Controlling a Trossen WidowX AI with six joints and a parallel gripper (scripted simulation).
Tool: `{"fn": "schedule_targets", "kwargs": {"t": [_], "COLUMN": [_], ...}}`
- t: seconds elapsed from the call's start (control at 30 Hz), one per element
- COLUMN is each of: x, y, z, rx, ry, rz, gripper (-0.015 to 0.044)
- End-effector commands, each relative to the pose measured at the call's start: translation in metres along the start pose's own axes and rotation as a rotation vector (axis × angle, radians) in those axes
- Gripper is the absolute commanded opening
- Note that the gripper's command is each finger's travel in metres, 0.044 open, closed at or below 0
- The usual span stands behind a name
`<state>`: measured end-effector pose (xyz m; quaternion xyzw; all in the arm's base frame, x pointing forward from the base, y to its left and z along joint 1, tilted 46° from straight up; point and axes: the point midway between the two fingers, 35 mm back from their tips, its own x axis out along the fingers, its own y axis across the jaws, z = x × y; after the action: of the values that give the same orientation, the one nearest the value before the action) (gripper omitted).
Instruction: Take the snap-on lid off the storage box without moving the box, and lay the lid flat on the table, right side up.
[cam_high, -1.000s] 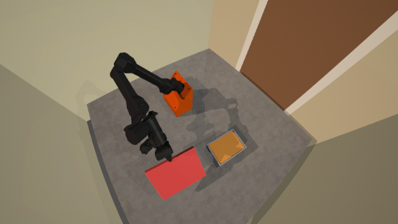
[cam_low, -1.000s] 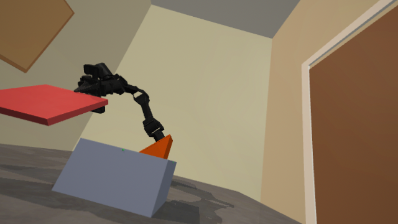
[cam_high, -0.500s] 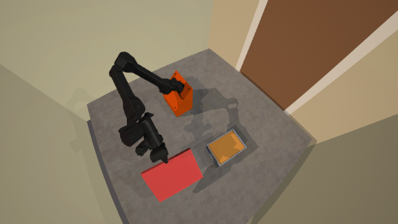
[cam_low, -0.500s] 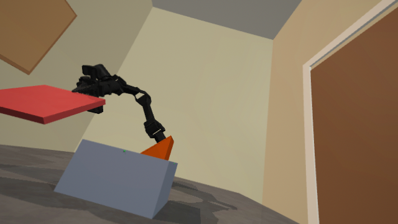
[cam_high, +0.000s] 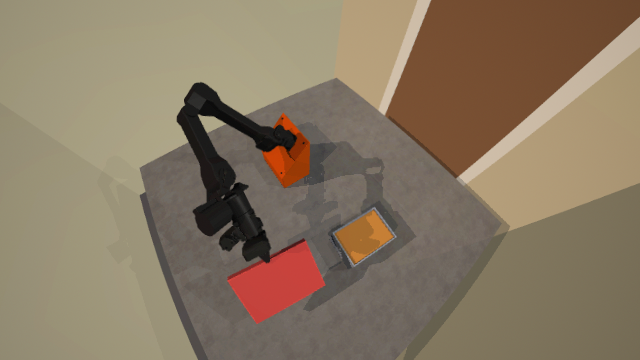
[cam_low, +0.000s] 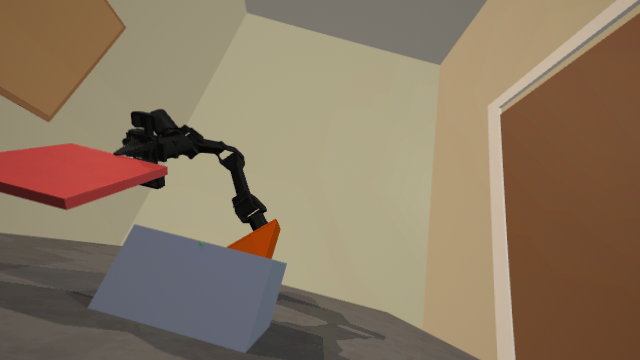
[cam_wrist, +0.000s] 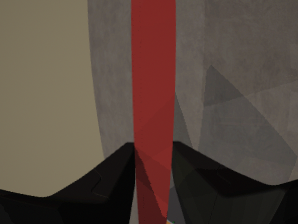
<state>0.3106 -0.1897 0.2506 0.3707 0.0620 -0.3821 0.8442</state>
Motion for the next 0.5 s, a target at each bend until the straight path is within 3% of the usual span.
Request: {"fn": "schedule_targets", "kwargs": {"t": [0.0,0.47], "x": [0.0022,0.0094], "y": [-0.0004,-0.0087], "z": [-0.002,-0.002], "rx": [-0.005,-0.005], "ry": [0.007,0.007], "rz": [0.016,0.016], "gripper": [0.0,0.0]}}
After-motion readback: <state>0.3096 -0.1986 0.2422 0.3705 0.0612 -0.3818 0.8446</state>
